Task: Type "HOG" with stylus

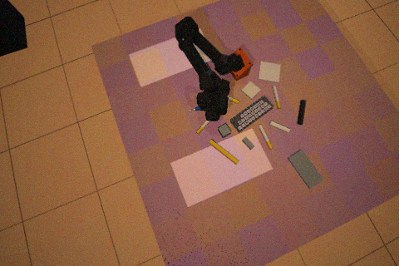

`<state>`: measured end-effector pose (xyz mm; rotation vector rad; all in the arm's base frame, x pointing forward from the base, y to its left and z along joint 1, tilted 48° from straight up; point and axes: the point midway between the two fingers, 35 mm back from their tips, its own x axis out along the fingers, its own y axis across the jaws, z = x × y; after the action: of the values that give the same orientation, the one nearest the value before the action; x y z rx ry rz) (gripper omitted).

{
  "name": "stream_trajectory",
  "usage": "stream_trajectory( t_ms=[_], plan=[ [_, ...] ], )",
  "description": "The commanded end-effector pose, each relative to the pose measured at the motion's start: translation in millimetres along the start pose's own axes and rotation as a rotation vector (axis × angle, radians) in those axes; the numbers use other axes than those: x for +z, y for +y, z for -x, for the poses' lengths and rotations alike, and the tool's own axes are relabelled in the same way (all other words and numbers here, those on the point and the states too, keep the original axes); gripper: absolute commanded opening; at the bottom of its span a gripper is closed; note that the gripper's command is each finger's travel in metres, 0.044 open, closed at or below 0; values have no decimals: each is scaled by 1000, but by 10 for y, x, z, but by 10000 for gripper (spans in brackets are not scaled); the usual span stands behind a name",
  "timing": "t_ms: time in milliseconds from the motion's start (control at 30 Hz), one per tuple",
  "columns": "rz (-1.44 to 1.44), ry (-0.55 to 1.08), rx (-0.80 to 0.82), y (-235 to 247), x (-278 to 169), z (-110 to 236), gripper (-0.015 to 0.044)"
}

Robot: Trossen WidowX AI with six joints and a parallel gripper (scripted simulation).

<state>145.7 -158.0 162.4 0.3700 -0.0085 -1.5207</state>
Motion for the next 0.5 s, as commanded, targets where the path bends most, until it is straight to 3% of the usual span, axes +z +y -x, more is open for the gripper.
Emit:
stream_trajectory(
  t_ms=[0, 467],
  plan=[
    [-1, 1, 0, 2, 1, 1, 5],
    [11, 19, -1, -2, -24, 57, 0]
  ],
)
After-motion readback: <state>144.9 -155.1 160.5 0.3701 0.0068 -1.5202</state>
